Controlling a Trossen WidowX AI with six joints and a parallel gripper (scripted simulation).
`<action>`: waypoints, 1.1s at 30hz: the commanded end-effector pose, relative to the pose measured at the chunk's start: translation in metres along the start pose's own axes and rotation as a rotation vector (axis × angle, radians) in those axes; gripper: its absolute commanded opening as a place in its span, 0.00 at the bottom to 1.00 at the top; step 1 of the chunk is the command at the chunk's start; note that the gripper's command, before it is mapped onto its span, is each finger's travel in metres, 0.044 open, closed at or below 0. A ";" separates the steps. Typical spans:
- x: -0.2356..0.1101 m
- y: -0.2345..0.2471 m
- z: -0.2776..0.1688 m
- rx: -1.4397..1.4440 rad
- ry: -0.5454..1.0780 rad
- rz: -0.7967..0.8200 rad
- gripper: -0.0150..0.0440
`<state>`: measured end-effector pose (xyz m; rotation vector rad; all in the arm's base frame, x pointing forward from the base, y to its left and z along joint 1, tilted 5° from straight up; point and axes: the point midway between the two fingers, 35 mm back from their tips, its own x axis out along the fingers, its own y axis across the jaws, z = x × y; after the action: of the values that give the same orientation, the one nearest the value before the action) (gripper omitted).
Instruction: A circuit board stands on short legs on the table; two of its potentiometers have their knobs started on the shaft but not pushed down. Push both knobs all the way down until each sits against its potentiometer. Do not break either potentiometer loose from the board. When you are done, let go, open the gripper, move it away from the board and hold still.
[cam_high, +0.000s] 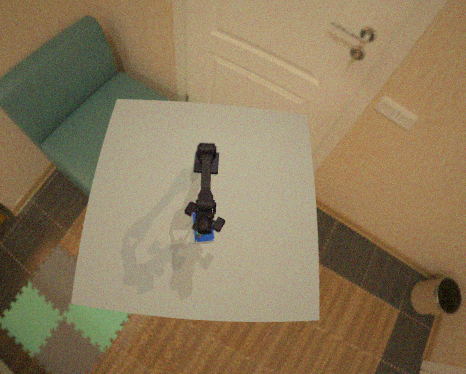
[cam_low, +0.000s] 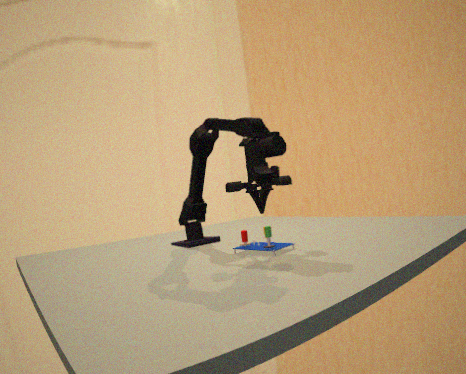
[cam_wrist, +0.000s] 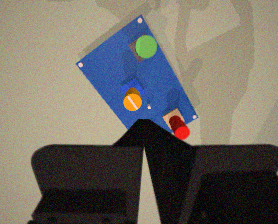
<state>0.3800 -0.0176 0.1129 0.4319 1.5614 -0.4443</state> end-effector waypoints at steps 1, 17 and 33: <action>-0.005 0.006 0.004 0.141 0.004 -0.004 0.25; 0.014 0.008 0.004 0.191 0.007 -0.007 0.25; 0.035 0.008 0.004 0.191 0.007 -0.007 0.25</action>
<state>0.3884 -0.0128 0.0838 0.5739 1.5292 -0.5940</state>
